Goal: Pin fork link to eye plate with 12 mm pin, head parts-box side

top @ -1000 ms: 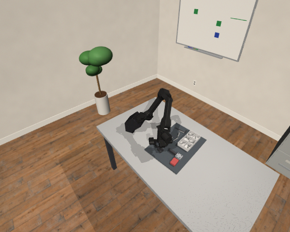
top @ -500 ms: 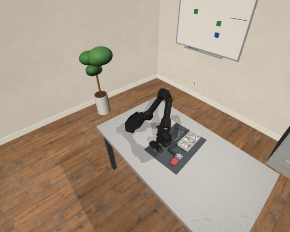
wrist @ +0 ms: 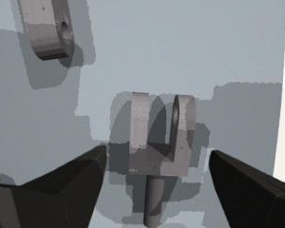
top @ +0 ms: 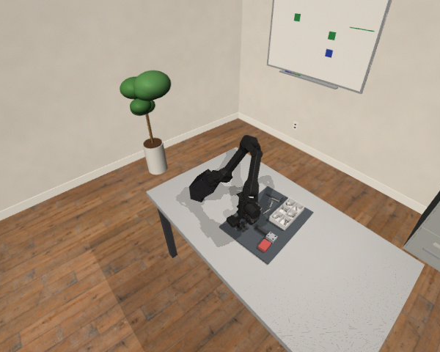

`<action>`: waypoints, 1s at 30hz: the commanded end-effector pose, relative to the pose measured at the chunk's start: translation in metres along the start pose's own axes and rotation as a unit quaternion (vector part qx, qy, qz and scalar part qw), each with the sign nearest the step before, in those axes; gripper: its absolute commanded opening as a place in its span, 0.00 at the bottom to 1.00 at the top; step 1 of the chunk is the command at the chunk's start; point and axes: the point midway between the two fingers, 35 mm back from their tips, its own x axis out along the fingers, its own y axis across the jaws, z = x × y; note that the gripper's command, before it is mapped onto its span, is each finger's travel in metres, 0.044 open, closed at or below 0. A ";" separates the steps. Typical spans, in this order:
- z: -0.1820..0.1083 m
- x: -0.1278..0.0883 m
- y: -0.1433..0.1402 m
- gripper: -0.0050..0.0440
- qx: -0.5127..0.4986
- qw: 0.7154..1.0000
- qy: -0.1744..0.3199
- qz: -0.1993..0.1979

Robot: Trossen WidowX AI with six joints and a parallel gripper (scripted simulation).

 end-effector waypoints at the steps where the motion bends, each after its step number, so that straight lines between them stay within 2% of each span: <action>1: -0.001 0.002 0.000 0.69 0.002 1.000 0.003 0.000; 14: -0.002 0.017 -0.001 0.69 0.002 1.000 0.003 0.000; 29: -0.002 0.017 -0.001 0.69 0.002 1.000 0.003 0.000; 30: -0.001 0.016 0.000 0.64 0.001 1.000 0.002 0.000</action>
